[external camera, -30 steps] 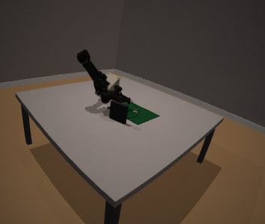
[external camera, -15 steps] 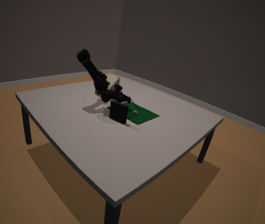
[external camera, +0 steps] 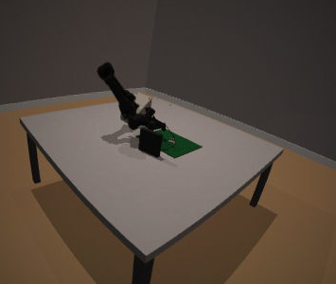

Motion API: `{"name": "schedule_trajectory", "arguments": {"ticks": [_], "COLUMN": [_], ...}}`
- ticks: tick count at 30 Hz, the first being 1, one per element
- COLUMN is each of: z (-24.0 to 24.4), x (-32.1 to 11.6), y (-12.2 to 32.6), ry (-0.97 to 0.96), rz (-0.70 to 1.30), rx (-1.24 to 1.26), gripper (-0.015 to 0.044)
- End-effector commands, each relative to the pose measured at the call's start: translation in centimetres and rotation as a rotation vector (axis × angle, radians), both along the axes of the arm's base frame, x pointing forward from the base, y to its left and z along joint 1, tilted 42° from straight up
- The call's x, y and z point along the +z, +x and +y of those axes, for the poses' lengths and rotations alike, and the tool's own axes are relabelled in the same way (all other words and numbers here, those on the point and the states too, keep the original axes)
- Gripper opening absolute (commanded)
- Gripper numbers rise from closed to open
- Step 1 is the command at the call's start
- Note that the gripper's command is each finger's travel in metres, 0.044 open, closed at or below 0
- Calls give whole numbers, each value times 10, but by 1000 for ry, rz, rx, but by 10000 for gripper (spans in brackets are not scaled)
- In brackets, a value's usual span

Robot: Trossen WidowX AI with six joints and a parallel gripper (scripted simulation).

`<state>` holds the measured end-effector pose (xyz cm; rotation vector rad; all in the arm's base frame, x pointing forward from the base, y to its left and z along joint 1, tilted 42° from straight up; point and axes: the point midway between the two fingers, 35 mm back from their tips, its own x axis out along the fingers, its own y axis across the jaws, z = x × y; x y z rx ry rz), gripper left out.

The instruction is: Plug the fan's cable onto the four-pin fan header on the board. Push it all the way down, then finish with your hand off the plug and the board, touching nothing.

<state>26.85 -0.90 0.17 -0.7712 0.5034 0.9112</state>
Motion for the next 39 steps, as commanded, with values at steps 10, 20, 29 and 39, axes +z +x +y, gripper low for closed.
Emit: {"name": "schedule_trajectory", "arguments": {"ticks": [10,20,29,39], "z": [-7,-13,-18,-24], "x": [-9,-15,-21,-28], "y": [1,2,2,2], "ry": [1,1,1,0], "rz": [-2,-2,-1,-1], "rx": [4,4,4,4], "gripper": [0,0,0,0]}}
